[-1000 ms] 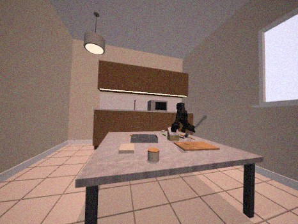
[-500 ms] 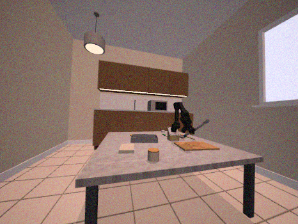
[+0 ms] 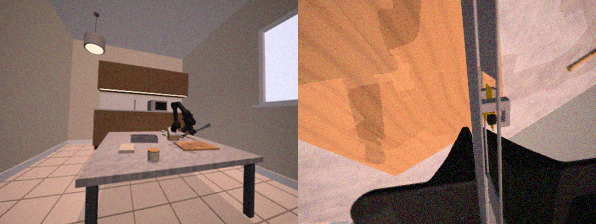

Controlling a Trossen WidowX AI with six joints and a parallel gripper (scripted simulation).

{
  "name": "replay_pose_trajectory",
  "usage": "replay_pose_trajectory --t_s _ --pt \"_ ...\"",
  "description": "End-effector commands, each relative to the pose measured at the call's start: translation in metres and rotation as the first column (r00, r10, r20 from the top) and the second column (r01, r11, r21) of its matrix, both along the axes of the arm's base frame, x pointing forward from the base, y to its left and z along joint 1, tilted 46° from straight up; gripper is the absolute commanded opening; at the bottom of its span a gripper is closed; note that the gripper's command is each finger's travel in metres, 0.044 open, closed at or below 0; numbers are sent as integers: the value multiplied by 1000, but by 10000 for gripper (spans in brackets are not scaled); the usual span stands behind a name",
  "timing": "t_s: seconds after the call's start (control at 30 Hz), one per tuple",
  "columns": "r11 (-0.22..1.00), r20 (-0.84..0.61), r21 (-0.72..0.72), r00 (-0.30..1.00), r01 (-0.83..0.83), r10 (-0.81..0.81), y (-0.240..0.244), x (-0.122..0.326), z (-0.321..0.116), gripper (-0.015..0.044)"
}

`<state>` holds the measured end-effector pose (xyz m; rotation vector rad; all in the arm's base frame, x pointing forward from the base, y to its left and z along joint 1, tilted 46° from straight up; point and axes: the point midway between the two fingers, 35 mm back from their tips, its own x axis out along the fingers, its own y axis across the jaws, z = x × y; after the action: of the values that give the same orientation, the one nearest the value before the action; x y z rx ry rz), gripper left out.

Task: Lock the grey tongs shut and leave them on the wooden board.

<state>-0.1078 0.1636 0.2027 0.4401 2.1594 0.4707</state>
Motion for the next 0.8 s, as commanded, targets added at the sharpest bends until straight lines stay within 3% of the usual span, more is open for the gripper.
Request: replay_pose_trajectory --t_s 0.0,0.77 --pt "1000 32 -14 999 22 -21 1 0 0 -150" --pt "984 245 -1 954 176 -170 7 -3 -3 -150"
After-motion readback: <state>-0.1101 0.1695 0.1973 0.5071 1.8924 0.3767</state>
